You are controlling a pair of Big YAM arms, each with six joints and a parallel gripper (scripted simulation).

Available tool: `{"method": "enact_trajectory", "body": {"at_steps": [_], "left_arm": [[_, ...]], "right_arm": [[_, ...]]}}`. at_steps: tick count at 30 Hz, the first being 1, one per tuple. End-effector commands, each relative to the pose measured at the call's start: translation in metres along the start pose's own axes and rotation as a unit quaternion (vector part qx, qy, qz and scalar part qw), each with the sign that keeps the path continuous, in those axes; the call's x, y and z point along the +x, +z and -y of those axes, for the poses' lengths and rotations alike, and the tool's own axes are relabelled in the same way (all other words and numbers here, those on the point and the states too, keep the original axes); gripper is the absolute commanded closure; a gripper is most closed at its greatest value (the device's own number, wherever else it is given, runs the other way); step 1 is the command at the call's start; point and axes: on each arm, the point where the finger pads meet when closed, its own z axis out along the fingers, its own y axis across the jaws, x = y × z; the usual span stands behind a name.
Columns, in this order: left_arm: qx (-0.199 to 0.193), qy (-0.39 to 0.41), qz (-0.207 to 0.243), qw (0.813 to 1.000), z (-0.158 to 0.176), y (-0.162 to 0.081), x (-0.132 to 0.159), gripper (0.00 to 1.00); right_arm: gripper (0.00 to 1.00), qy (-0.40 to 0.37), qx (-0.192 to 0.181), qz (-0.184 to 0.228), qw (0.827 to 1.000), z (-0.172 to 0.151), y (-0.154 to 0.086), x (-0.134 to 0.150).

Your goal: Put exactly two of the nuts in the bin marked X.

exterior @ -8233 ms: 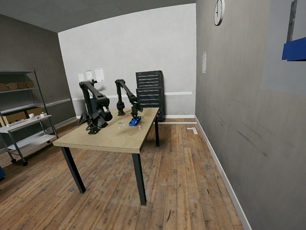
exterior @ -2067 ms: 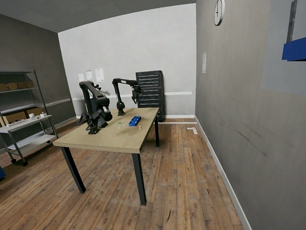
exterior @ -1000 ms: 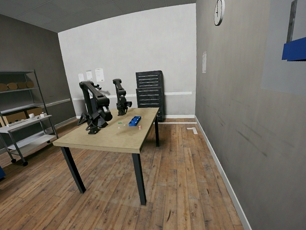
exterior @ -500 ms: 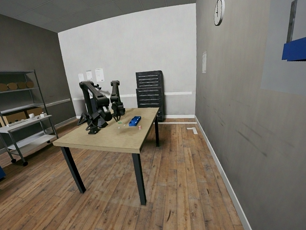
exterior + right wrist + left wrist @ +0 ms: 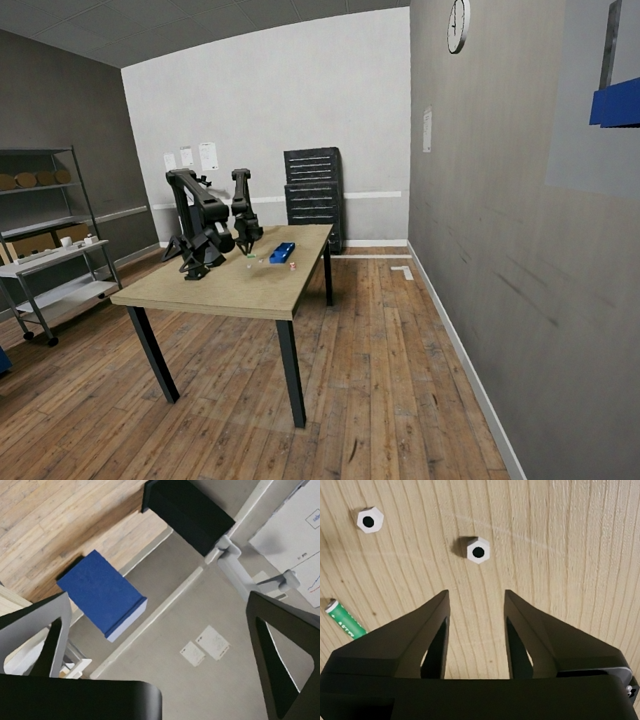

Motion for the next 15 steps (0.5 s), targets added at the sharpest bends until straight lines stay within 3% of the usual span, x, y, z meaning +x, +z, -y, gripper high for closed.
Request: {"method": "enact_trajectory", "body": {"at_steps": [1, 13, 15], "left_arm": [[0.004, 0.0, 0.003, 1.0, 0.01, -0.003, 0.003, 0.7], [0.002, 0.001, 0.002, 1.0, 0.006, -0.001, 0.007, 0.7], [0.014, 0.0, 0.009, 1.0, 0.011, -0.012, -0.003, 0.7]], "right_arm": [[0.0, 0.007, -0.002, -0.002, 1.0, 0.005, 0.003, 0.003], [0.0, 0.007, -0.002, -0.002, 1.0, 0.005, 0.003, 0.003], [0.0, 0.007, -0.002, -0.002, 1.0, 0.005, 0.003, 0.003]]}}
